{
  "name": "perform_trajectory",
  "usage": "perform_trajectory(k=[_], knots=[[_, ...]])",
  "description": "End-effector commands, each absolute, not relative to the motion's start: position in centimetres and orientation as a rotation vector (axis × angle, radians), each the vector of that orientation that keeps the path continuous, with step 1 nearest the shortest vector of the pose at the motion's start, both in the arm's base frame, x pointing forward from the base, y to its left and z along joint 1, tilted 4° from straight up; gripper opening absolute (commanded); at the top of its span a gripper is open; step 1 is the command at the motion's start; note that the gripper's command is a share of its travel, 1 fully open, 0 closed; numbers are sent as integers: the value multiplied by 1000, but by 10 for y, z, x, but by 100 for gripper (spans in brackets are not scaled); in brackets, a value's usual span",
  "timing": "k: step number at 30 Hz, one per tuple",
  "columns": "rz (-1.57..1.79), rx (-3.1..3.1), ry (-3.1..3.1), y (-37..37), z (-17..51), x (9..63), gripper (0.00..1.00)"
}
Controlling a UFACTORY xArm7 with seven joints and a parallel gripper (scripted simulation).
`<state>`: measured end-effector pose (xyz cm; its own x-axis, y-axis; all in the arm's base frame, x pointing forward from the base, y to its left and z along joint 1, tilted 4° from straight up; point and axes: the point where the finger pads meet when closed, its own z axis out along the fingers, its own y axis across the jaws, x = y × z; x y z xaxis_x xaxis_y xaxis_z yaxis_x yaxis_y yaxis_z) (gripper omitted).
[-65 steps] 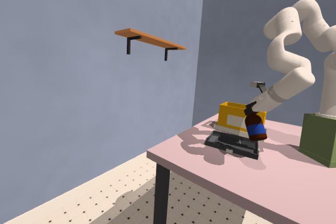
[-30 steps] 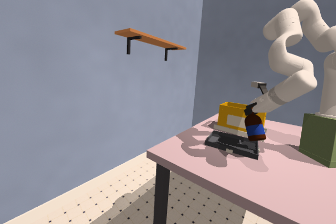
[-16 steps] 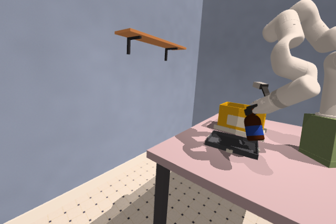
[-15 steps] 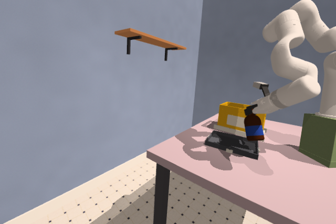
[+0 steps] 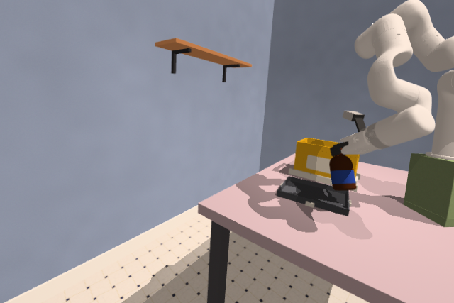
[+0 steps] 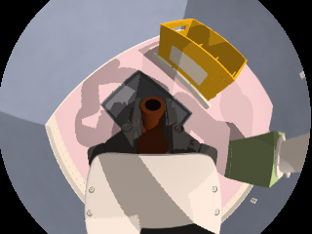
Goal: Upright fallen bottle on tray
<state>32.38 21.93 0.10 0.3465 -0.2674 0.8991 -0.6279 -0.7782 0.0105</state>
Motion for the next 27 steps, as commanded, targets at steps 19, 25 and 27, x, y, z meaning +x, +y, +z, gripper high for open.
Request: perform_trajectory(k=[19,25,27], knots=[[1412,2261,-792,220,2,325,0],[1412,2261,-792,219,2,326,0],[1412,2261,-792,219,2,327,0]])
